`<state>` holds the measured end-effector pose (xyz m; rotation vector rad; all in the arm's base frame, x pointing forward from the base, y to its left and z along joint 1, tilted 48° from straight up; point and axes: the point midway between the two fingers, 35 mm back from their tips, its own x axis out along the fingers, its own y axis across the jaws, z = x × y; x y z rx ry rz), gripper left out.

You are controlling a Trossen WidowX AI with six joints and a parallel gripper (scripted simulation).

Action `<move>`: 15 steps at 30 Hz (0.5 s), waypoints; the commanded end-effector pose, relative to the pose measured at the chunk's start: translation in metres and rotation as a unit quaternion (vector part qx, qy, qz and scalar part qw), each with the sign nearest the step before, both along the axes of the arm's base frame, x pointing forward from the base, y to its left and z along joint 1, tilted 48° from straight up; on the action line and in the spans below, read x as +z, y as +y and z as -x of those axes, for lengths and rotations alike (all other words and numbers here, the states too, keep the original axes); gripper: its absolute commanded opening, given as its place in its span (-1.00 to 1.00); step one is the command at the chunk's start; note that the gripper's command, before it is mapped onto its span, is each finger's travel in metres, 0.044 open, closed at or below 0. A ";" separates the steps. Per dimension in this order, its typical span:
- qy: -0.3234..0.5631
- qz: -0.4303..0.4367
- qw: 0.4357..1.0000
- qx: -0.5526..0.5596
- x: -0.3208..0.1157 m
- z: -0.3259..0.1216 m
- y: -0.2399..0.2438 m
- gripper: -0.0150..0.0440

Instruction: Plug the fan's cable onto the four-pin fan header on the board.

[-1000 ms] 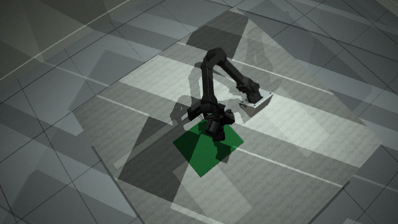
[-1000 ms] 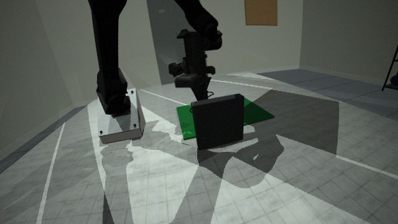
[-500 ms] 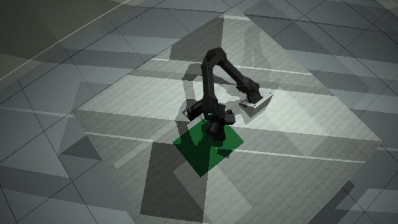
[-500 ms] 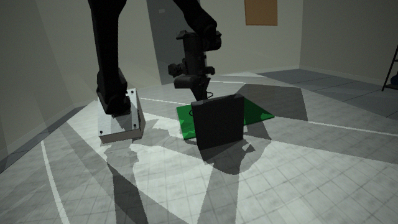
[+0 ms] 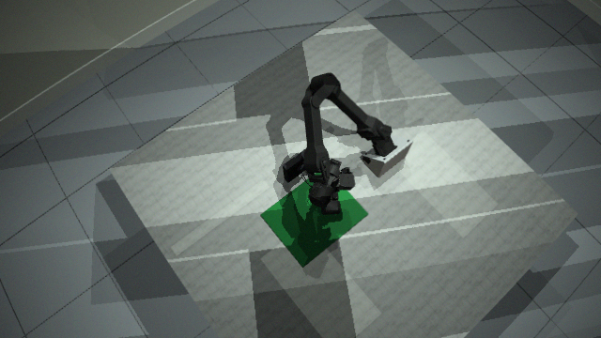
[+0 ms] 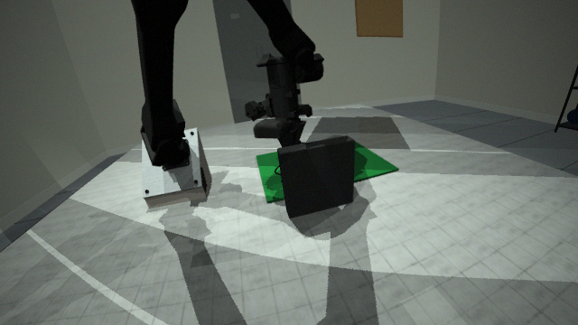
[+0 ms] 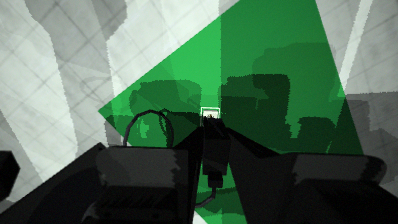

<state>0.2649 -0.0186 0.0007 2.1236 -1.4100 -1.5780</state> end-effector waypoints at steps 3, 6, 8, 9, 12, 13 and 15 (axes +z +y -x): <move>0.001 0.001 1.000 0.003 0.001 -0.002 -0.001 -0.49; 0.001 0.001 1.000 0.003 0.001 -0.002 -0.001 -0.49; 0.001 0.001 1.000 0.003 0.001 -0.002 -0.001 -0.49; 0.001 0.001 1.000 0.003 0.000 -0.002 -0.001 -0.49; 0.001 0.001 1.000 0.003 0.000 -0.002 -0.001 -0.49; 0.001 0.001 1.000 0.003 0.000 -0.001 -0.001 -0.49; 0.001 0.001 1.000 0.003 0.000 -0.001 -0.002 -0.49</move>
